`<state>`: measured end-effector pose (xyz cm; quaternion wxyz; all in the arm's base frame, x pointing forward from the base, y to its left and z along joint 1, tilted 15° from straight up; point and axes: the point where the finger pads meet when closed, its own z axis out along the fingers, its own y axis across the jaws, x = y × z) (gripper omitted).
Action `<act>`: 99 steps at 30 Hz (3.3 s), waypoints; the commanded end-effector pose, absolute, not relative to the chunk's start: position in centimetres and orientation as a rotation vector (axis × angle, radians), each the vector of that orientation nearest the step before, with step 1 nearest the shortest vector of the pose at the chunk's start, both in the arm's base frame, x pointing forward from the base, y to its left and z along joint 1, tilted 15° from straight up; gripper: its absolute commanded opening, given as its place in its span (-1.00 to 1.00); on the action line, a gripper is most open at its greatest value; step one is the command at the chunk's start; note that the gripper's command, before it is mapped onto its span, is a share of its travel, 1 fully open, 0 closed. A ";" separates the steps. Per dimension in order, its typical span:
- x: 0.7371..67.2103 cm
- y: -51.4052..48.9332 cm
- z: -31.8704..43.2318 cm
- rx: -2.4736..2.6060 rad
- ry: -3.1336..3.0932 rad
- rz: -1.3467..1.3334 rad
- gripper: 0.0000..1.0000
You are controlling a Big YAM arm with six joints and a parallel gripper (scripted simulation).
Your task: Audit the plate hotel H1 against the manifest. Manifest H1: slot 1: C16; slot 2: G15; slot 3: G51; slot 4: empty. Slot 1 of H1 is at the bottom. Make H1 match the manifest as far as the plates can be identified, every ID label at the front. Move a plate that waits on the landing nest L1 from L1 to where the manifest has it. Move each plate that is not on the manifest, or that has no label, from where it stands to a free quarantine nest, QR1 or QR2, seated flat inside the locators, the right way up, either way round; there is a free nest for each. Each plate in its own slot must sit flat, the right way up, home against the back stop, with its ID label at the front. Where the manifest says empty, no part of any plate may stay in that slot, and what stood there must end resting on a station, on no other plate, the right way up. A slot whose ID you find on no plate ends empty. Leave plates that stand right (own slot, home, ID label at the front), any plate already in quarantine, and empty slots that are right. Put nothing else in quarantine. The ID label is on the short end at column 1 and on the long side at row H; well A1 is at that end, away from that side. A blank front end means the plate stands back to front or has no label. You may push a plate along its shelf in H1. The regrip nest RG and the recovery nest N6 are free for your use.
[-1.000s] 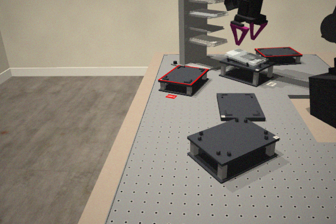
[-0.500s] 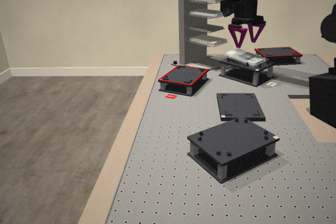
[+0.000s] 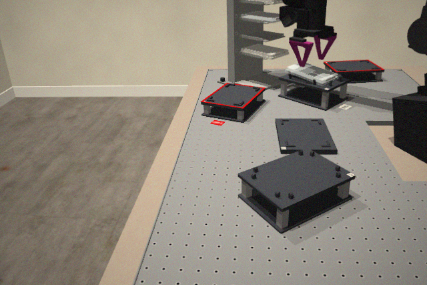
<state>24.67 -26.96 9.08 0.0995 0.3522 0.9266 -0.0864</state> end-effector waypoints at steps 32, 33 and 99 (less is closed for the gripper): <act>25.0 -28.4 5.1 1.041 2.733 -0.261 1.00; 25.0 -28.4 5.0 1.041 2.733 -0.261 1.00; 26.0 -27.9 11.0 1.021 2.679 -0.286 0.72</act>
